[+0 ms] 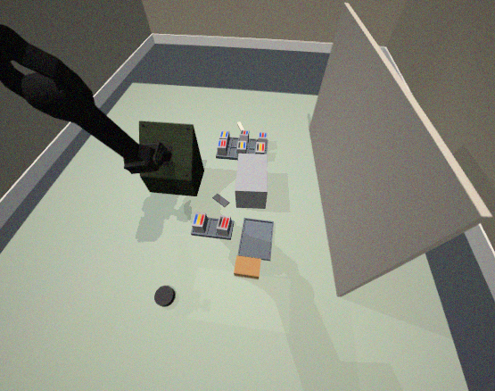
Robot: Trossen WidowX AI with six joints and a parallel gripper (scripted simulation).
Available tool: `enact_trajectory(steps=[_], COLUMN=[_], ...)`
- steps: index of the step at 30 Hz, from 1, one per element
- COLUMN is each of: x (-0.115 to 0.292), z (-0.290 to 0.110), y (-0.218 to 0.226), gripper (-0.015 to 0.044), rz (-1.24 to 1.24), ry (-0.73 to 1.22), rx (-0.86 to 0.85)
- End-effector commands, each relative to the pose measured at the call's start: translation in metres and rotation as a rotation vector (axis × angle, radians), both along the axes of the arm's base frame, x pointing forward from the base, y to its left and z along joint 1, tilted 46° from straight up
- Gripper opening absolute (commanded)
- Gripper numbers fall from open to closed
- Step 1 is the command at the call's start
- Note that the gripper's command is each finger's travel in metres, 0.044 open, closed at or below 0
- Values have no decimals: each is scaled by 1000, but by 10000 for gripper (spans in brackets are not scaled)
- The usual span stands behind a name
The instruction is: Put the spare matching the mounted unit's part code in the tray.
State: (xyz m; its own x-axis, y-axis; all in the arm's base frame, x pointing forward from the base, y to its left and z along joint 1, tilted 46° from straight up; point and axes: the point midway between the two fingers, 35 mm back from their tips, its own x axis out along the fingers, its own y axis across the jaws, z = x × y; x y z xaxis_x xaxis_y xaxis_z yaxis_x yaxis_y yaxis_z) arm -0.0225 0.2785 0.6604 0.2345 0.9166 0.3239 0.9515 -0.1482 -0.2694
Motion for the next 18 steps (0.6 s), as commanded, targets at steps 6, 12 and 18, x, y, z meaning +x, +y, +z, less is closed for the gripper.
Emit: enact_trajectory(steps=[6, 12, 18], x=[0, -7, -10], z=[0, 22, 61], y=[0, -23, -73], gripper=[440, 440, 440], rz=[0, 75, 218], ry=[0, 38, 119], rx=[0, 106, 313])
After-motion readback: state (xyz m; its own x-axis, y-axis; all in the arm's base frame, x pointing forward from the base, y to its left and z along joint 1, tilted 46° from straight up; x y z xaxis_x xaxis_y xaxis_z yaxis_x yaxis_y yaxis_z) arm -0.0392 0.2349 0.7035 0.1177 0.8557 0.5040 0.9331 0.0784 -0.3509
